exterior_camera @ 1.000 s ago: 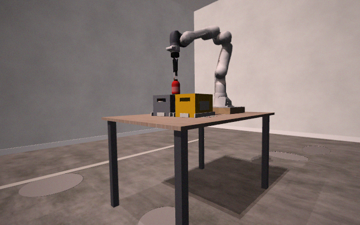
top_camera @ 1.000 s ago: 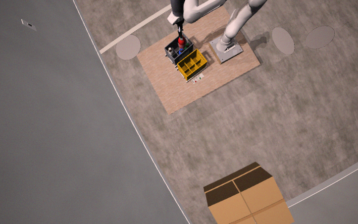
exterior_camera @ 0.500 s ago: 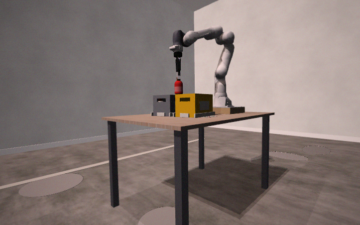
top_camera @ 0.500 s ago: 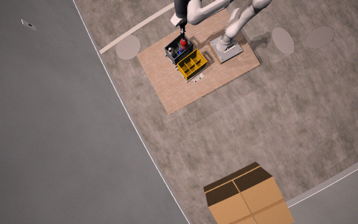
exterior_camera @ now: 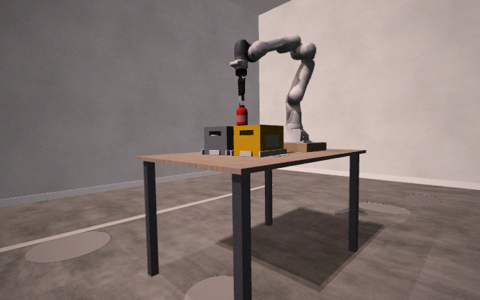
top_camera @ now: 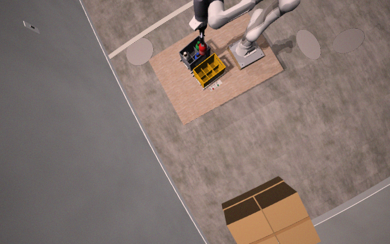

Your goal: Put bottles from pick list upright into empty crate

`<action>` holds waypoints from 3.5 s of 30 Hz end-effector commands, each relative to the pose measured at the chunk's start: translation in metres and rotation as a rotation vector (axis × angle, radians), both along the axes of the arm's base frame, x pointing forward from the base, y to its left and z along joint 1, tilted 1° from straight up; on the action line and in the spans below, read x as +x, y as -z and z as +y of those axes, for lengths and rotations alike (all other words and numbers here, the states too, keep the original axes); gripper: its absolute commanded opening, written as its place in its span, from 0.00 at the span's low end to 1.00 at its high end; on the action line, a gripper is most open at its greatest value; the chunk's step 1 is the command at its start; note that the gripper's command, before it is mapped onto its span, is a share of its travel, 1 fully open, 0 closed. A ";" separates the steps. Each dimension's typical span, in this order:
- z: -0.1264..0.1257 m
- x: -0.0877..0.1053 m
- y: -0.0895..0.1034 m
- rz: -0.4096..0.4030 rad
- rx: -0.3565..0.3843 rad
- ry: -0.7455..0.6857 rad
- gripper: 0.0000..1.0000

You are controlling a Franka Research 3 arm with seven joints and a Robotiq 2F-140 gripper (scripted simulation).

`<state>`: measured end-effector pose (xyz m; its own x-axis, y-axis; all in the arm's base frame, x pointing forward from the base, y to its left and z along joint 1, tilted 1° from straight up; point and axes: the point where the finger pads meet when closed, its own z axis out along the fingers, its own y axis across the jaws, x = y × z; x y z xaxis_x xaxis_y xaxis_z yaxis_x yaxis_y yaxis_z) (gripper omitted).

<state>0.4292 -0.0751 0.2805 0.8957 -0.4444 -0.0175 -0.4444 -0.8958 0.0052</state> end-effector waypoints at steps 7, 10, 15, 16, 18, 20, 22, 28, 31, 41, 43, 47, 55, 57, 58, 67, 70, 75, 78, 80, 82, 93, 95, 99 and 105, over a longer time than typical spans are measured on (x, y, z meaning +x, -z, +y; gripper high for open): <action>0.014 -0.007 -0.004 -0.007 0.000 0.007 0.00; 0.019 -0.011 -0.004 -0.007 0.000 0.007 0.00; 0.027 -0.017 -0.004 -0.007 0.000 0.007 0.00; 0.028 -0.018 -0.004 -0.007 0.000 0.007 0.00; 0.030 -0.019 -0.004 -0.007 0.000 0.007 0.00; 0.031 -0.020 -0.004 -0.007 0.000 0.007 0.00; 0.035 -0.023 -0.004 -0.007 0.000 0.007 0.00; 0.044 -0.030 -0.004 -0.007 0.000 0.007 0.00; 0.049 -0.033 -0.004 -0.007 0.000 0.007 0.00; 0.062 -0.043 -0.004 -0.007 0.000 0.007 0.00; 0.065 -0.045 -0.004 -0.007 0.000 0.007 0.00; 0.072 -0.050 -0.004 -0.007 0.000 0.007 0.00; 0.082 -0.057 -0.004 -0.007 0.000 0.007 0.00; 0.085 -0.059 -0.004 -0.007 0.000 0.007 0.00; 0.086 -0.060 -0.004 -0.007 0.000 0.007 0.00; 0.102 -0.071 -0.005 -0.007 0.000 0.007 0.00; 0.104 -0.073 -0.005 -0.007 0.000 0.007 0.00; 0.107 -0.074 -0.005 -0.007 0.000 0.007 0.00; 0.107 -0.073 -0.005 -0.007 0.000 0.007 0.00; 0.107 -0.073 -0.005 -0.007 0.000 0.007 0.00; 0.107 -0.073 -0.005 -0.007 0.000 0.007 0.00; 0.107 -0.071 -0.005 -0.007 0.000 0.007 0.00; 0.107 -0.071 -0.005 -0.007 0.000 0.007 0.00; 0.107 -0.071 -0.005 -0.007 0.000 0.007 0.00; 0.107 -0.070 -0.005 -0.007 0.000 0.007 0.00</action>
<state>0.3558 0.0318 0.2820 0.8942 -0.4471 -0.0199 -0.4471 -0.8945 0.0054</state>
